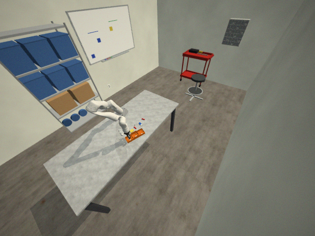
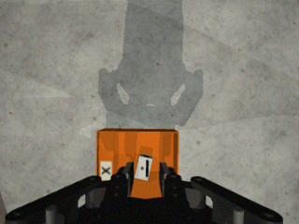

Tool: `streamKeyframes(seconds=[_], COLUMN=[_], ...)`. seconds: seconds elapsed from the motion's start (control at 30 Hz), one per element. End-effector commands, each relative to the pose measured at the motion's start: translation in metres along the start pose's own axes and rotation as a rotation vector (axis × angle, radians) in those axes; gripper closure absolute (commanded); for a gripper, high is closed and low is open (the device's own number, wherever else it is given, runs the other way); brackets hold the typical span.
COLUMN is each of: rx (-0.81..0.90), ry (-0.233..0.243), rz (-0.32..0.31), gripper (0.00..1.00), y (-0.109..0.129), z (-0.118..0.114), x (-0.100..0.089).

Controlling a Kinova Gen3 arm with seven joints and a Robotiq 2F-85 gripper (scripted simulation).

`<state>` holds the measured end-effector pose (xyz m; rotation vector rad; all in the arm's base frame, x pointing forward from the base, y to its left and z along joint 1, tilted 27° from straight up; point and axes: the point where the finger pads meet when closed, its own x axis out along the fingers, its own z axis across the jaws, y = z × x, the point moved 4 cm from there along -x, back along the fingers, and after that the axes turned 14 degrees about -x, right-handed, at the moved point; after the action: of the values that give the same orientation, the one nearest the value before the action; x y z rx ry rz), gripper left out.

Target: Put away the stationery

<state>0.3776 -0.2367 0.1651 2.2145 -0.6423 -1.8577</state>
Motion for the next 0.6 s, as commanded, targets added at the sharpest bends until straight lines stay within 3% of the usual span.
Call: streamKeyframes(seconds=[0.0, 0.57], rx=[0.001, 0.001], ry=[0.004, 0.004], rz=[0.002, 0.002], gripper=[0.70, 0.70], y=[0.001, 0.001], z=[-0.001, -0.001], x=[-0.004, -0.024])
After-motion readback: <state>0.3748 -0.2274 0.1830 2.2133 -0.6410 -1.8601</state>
